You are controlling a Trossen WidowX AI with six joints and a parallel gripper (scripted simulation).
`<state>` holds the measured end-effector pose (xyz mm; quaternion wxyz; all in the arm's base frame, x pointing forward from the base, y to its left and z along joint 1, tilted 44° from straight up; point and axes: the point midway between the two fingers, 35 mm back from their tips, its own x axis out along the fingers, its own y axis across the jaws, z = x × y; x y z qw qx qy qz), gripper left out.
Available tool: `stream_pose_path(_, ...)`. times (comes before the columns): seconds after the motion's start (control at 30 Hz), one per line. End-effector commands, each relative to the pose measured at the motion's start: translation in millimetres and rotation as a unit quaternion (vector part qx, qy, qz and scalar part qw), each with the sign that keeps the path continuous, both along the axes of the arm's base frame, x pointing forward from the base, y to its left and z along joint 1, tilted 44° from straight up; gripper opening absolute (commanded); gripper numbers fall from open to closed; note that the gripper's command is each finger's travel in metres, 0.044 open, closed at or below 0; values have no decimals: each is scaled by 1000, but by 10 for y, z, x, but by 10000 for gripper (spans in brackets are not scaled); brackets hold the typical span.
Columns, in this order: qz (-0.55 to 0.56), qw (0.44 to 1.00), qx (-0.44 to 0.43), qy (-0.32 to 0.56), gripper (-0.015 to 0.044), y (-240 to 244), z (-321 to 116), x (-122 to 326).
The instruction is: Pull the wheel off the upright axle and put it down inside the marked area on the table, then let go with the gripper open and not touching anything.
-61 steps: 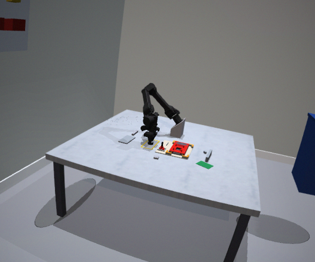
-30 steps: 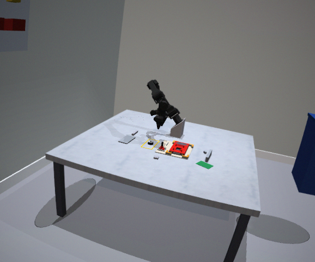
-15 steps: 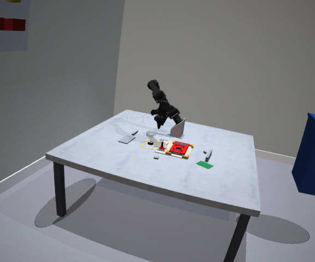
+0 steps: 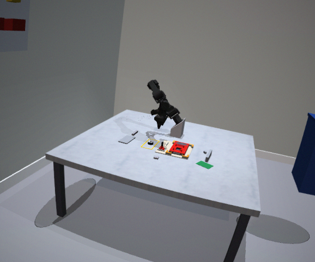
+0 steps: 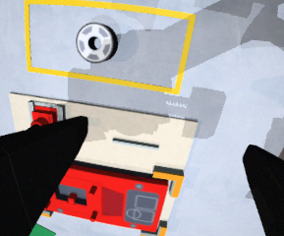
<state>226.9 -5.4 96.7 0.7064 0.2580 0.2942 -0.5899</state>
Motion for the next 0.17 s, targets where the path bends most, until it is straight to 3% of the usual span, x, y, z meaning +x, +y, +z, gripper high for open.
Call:
stream_pose_path(0.0, -3, 1000, 2, 0, 440, 3, -6, -9)
stream_pose_path(0.13, -3, 1000, 2, 0, 440, 3, -6, -9)
